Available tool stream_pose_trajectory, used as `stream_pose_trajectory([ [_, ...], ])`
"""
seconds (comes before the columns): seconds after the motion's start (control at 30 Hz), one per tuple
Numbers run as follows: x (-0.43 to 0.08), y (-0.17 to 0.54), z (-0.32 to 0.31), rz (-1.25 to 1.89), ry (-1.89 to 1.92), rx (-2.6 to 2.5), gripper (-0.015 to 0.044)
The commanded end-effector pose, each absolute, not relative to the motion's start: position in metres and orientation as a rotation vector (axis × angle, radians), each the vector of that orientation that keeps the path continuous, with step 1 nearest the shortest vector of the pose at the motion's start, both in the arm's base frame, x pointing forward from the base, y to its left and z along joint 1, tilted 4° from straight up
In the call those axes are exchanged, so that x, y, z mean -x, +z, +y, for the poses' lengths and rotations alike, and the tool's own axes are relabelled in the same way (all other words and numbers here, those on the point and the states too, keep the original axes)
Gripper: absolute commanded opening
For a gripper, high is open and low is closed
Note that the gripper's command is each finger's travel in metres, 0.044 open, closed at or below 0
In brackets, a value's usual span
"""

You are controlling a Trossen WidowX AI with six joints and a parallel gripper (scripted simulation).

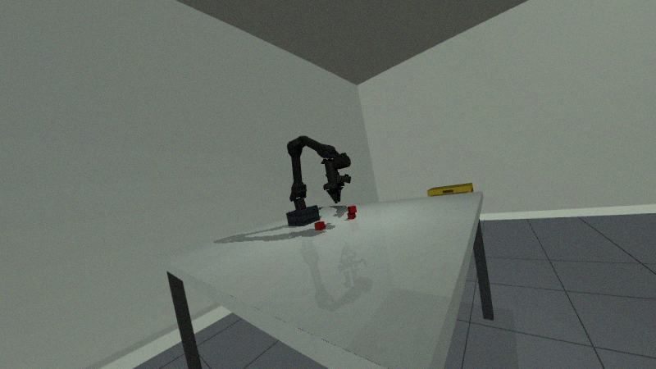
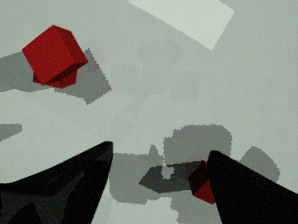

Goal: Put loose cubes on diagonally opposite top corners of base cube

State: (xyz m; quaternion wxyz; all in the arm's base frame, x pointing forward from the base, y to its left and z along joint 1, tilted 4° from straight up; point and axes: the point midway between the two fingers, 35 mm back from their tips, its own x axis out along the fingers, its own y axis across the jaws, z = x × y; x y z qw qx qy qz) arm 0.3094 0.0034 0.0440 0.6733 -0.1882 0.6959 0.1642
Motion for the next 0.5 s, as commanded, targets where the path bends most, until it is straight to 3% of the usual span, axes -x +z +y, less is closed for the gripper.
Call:
stream_pose_trajectory([
  [0.0, -0.305, 0.047, -0.011, 1.555, 0.468, 0.528, 0.0265],
  [0.47, -0.288, 0.062, -0.068, 1.413, 0.931, 0.974, 0.0265],
])
